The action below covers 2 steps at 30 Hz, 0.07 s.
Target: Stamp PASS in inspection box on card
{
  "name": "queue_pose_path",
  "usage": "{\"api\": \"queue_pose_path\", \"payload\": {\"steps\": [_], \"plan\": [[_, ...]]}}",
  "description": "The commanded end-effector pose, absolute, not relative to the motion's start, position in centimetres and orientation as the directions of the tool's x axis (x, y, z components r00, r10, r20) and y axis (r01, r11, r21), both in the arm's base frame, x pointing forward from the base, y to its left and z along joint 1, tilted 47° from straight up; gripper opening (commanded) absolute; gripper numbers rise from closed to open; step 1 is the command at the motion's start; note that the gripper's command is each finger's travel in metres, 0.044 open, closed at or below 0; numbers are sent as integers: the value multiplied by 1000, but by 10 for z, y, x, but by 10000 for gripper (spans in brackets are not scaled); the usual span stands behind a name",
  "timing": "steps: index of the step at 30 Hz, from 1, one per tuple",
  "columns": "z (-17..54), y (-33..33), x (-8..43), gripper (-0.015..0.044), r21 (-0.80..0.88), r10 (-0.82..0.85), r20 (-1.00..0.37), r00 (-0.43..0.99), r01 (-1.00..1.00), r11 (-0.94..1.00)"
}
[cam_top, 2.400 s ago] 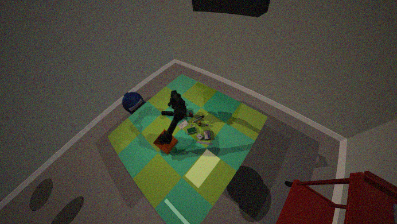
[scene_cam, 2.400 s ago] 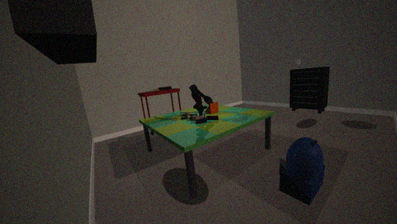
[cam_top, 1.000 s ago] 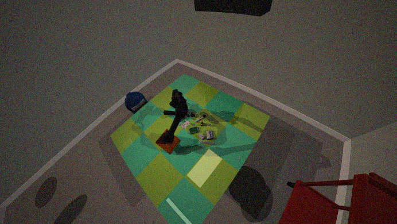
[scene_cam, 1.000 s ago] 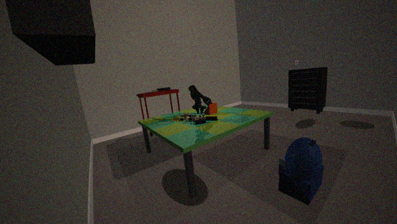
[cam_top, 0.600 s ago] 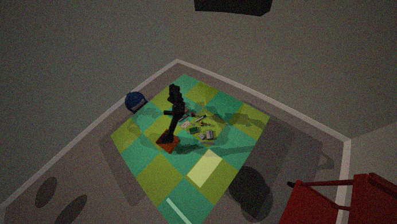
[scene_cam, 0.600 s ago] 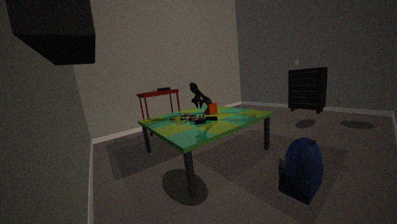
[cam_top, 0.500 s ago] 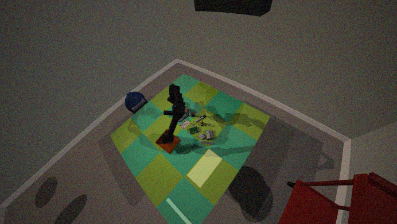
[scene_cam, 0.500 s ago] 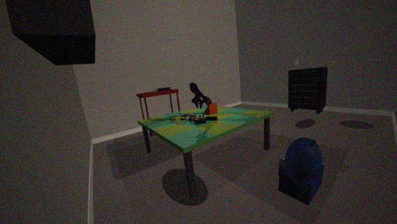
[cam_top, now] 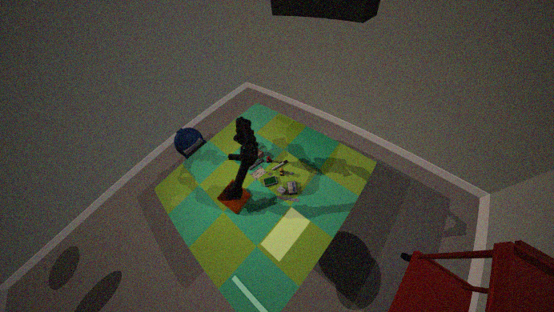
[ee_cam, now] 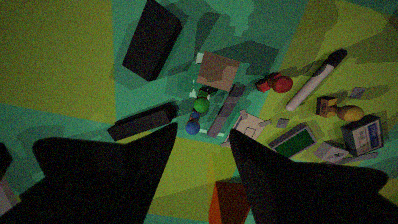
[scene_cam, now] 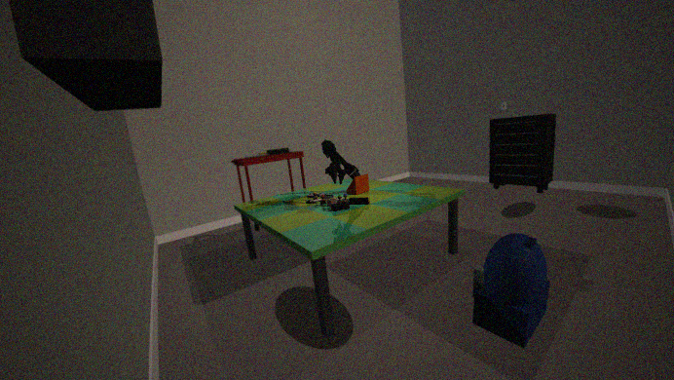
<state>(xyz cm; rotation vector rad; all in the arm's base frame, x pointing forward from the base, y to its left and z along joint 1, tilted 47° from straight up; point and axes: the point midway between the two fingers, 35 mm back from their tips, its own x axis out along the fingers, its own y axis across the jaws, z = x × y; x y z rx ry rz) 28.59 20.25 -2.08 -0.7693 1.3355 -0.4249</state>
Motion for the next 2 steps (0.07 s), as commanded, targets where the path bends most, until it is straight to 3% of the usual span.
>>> {"api": "queue_pose_path", "payload": {"steps": [1,2], "plan": [[-21,203,286,263,-709,-679,-704,210,-148,689],[-21,203,286,263,-709,-679,-704,210,-148,689]]}}
